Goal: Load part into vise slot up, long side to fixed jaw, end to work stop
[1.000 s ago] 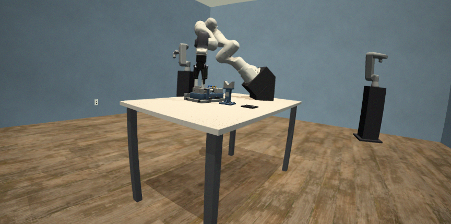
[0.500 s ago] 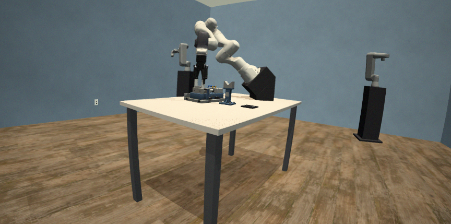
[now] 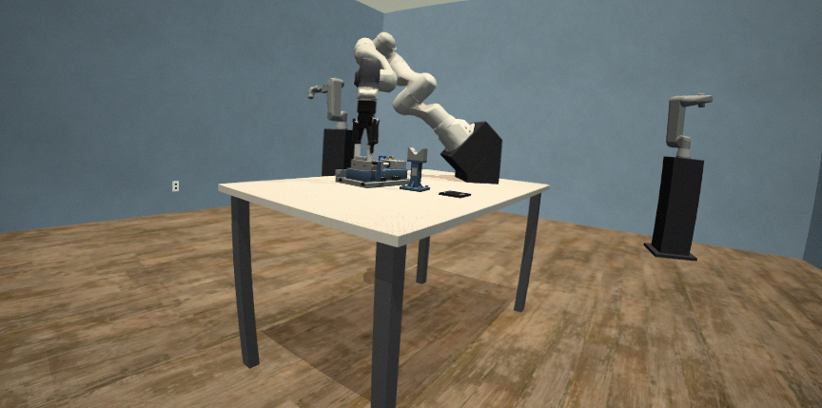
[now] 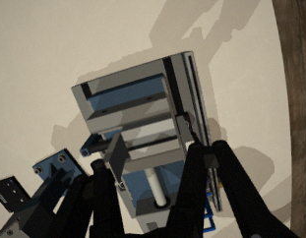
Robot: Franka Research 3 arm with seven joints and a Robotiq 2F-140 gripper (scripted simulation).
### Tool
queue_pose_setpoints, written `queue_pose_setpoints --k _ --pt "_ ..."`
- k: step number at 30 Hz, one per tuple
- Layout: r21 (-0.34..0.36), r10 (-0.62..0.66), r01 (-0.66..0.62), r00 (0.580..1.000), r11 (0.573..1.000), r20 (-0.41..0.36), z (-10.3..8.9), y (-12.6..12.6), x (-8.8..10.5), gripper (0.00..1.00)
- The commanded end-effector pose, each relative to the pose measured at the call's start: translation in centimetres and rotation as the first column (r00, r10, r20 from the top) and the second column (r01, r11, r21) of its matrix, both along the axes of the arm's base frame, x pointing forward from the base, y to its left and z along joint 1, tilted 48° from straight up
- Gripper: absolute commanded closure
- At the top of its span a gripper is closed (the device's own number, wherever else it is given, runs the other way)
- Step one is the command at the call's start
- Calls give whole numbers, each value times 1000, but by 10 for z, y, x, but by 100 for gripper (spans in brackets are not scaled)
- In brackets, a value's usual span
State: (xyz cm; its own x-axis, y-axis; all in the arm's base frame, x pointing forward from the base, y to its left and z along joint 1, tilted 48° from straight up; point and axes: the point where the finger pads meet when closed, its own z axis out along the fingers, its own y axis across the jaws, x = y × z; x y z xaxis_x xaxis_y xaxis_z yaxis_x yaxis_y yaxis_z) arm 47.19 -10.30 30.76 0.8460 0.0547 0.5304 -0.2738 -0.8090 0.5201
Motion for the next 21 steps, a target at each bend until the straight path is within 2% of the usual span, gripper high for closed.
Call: queue_pose_setpoints --k 1,9,21 --pt "1 1 -1 1000 1000 3 0 0 1 53" --pt "1 1 -1 1000 1000 3 4 3 -2 53" --pt "1 1 -1 1000 1000 3 20 17 -12 53"
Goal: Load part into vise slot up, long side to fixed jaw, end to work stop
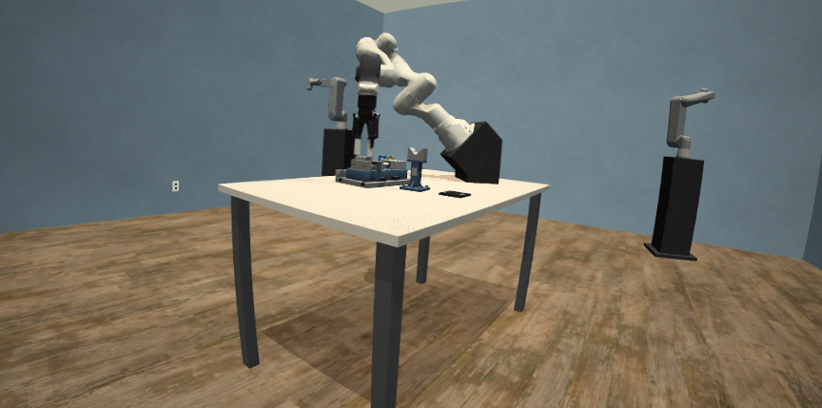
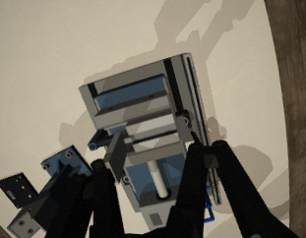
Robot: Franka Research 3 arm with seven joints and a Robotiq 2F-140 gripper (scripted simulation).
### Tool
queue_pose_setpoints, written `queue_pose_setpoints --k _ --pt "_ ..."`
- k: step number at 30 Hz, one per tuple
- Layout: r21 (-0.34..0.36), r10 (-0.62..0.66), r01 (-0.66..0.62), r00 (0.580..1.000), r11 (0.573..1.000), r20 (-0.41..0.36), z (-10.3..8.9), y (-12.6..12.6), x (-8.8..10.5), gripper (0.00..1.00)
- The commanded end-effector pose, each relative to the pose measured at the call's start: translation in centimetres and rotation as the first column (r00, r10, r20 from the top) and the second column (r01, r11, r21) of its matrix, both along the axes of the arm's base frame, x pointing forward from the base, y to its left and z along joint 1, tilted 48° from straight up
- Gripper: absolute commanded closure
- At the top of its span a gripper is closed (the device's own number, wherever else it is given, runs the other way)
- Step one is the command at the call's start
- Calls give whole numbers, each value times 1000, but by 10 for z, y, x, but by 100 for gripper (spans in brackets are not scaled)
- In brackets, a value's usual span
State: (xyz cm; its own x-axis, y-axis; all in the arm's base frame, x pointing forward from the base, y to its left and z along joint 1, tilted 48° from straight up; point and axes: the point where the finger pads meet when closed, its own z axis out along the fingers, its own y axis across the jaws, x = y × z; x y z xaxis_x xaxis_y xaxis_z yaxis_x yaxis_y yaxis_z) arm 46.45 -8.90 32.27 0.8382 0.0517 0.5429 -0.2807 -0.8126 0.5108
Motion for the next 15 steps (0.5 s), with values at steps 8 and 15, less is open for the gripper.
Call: queue_pose_setpoints --k 8,15 --pt "-6 0 0 1000 1000 -12 21 17 -17 53" --pt "-6 0 0 1000 1000 -12 30 25 -22 53"
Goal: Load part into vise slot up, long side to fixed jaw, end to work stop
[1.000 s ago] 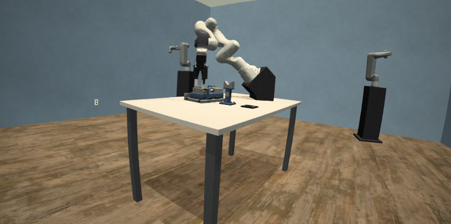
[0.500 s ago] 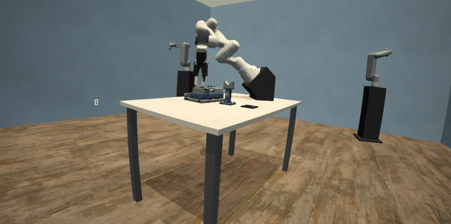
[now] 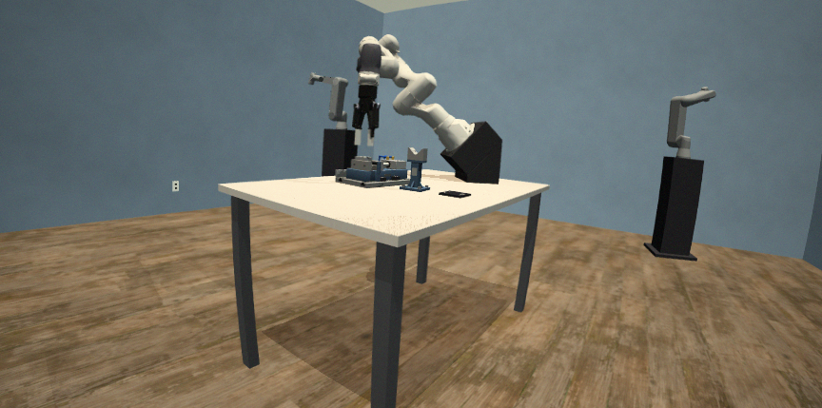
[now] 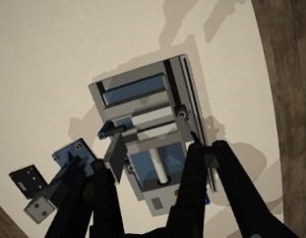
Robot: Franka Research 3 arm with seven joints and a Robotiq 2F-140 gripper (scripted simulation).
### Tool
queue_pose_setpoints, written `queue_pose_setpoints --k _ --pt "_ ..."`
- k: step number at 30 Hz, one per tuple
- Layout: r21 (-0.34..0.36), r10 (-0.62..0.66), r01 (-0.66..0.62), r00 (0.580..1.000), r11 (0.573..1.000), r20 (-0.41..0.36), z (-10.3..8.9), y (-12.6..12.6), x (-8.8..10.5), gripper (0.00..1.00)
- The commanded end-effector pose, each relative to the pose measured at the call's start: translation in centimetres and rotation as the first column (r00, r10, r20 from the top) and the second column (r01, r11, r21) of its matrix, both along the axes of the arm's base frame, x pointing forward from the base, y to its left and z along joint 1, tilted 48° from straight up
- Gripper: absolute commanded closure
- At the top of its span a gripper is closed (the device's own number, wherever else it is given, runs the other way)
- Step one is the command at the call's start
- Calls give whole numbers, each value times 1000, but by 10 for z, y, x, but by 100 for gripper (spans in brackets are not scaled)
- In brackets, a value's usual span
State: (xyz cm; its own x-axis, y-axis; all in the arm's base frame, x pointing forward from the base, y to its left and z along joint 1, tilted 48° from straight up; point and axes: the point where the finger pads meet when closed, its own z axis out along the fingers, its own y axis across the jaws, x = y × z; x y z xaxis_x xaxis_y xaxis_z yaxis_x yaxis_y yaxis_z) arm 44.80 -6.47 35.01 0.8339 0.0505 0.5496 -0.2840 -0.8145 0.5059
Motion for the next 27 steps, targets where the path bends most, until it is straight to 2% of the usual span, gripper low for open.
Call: queue_pose_setpoints --k 1,12,13,27 --pt "-9 -1 1 1000 1000 -19 3 2 -7 53" --pt "-9 -1 1 1000 1000 -19 9 6 -10 53" --pt "-9 -1 1 1000 1000 -19 9 6 -10 100" --pt "-9 -1 1 1000 1000 -19 9 6 -10 100"
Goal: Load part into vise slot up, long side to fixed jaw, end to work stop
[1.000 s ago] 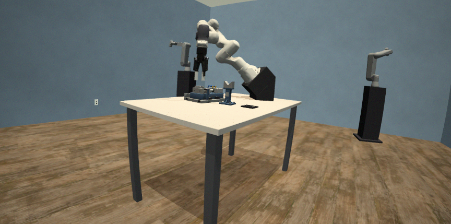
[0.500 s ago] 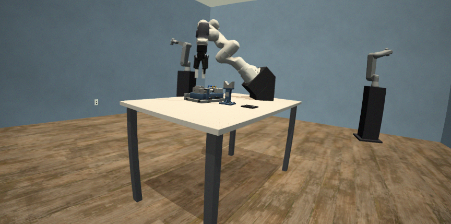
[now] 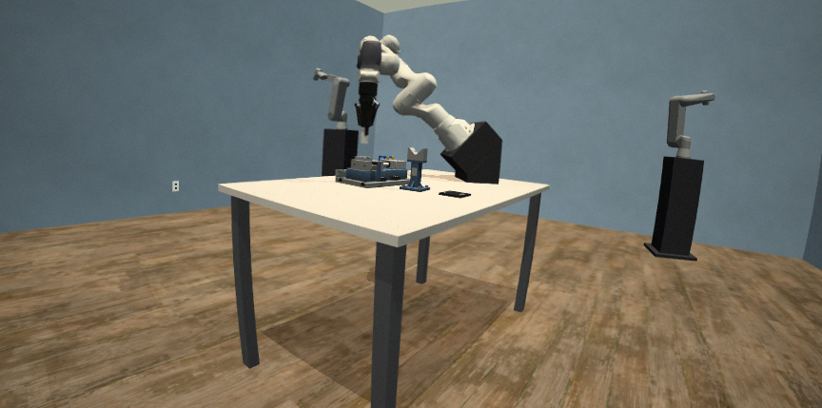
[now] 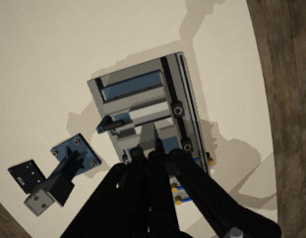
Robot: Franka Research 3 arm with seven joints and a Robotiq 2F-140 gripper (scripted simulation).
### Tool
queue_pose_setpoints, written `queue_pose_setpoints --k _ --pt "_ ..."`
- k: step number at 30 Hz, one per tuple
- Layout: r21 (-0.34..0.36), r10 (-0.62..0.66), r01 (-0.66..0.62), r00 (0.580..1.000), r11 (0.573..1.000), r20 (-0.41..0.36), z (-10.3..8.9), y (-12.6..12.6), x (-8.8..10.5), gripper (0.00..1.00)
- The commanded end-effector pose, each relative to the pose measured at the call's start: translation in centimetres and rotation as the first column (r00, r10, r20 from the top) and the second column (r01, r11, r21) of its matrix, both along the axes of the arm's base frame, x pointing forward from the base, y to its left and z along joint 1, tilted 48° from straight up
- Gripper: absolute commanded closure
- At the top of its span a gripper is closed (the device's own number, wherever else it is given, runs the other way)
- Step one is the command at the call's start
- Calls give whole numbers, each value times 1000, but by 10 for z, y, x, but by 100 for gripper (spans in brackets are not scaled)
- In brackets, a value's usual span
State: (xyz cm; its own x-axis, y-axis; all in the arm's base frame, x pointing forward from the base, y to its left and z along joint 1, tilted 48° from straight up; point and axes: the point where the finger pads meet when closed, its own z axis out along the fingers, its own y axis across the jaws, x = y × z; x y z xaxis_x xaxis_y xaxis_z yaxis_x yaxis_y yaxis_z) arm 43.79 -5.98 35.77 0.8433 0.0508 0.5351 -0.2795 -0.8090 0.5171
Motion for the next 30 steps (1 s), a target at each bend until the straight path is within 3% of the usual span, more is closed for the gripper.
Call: queue_pose_setpoints --k 1,22,30 --pt "-1 4 -4 1000 1000 -3 1 1 0 100" --pt "-1 4 -4 1000 1000 -3 1 1 -1 100" --pt "-4 4 -4 1000 1000 -3 23 -35 -14 100"
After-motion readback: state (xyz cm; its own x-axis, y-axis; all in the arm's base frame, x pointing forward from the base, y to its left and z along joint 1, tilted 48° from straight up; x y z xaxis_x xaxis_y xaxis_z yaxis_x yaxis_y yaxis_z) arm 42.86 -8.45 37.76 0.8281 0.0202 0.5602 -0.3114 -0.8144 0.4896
